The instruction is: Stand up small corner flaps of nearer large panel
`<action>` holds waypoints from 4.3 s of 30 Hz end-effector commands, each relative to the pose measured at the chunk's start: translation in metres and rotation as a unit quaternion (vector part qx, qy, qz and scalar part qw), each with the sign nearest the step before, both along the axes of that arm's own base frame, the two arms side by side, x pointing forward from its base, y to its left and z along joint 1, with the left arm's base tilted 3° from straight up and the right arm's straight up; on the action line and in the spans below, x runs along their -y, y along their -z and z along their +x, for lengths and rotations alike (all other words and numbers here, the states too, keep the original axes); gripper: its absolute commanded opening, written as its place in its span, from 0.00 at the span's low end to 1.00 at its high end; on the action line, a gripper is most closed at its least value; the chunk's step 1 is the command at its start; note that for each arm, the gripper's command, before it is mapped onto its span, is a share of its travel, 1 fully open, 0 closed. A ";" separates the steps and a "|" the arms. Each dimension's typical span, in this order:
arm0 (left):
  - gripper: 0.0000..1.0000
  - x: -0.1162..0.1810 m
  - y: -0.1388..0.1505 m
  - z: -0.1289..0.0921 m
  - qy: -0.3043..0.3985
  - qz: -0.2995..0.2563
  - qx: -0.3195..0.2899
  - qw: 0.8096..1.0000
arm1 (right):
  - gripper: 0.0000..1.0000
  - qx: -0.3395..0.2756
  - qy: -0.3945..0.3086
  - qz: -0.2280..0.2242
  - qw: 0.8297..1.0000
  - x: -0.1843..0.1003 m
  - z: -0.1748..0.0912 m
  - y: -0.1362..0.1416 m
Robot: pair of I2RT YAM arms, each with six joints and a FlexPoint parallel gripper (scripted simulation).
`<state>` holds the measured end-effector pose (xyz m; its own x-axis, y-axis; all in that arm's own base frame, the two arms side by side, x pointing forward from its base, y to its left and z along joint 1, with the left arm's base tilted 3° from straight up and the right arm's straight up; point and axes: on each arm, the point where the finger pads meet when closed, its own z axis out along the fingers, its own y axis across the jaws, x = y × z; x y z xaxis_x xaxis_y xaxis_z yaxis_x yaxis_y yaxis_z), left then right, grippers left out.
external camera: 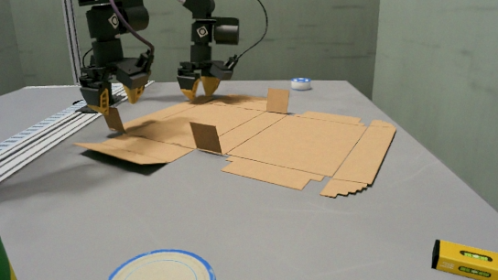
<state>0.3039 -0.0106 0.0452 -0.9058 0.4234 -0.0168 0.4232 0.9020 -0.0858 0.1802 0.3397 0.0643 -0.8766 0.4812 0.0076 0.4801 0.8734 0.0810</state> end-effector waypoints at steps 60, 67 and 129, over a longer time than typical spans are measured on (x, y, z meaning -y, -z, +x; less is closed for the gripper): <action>0.77 0.002 0.012 0.005 0.014 0.003 0.000 1.000 | 0.77 -0.060 0.001 -0.106 0.993 0.042 -0.024 0.054; 0.77 0.006 0.013 0.004 0.008 -0.001 0.001 1.000 | 0.77 -0.060 0.001 -0.106 0.993 0.042 -0.024 0.054; 0.77 0.045 -0.009 0.021 0.066 -0.001 0.004 0.998 | 0.77 -0.053 0.001 -0.095 0.994 0.037 -0.021 0.055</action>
<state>0.3285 -0.0411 0.0534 -0.8680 0.4947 -0.0422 0.4962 0.8671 -0.0430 0.1600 0.3029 0.0246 -0.8757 0.4829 0.0058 0.4791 0.8701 -0.1157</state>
